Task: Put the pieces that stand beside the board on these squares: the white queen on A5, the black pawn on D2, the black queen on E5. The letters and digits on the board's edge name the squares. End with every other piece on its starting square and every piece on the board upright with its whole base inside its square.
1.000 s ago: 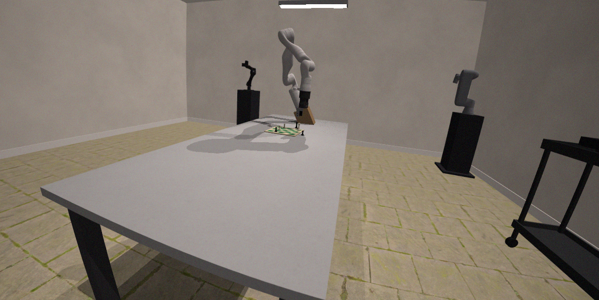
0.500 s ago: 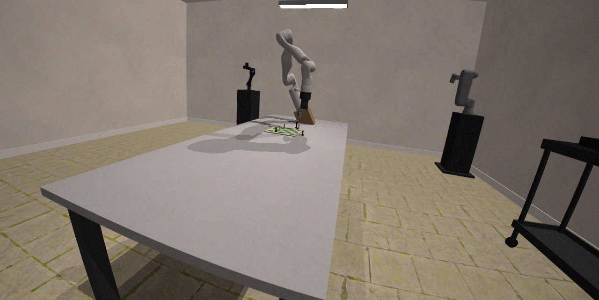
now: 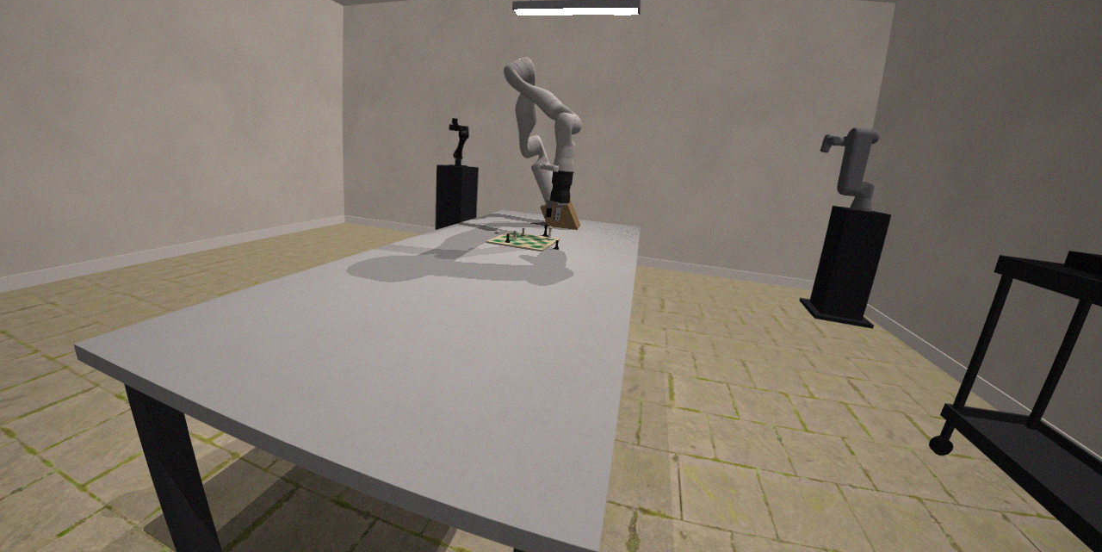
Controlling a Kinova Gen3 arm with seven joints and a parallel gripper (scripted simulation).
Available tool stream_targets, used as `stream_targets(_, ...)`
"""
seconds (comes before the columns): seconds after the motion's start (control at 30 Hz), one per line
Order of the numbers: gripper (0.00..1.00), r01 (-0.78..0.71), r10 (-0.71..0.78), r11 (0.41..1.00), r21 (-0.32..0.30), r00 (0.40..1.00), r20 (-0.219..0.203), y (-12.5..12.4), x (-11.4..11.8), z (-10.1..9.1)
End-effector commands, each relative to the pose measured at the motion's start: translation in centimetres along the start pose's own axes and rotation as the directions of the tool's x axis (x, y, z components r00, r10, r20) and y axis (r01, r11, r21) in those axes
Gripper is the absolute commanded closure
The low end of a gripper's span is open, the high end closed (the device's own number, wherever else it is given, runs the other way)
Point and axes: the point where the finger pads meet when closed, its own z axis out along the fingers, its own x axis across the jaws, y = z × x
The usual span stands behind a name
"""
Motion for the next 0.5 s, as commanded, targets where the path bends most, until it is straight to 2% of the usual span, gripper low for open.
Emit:
stream_targets(0.0,0.00,0.071,-0.071,0.997,-0.009,0.997,-0.004,-0.3,-0.3,0.4)
stream_targets(0.17,0.00,0.261,-0.261,0.965,-0.009,0.965,0.001,-0.5,-1.3,0.5)
stream_targets(0.23,0.00,0.261,-0.261,0.965,-0.009,0.965,0.001,-0.5,-1.3,0.5)
stream_targets(0.47,0.00,0.494,-0.494,0.869,-0.005,0.869,0.008,-0.7,-2.7,0.6)
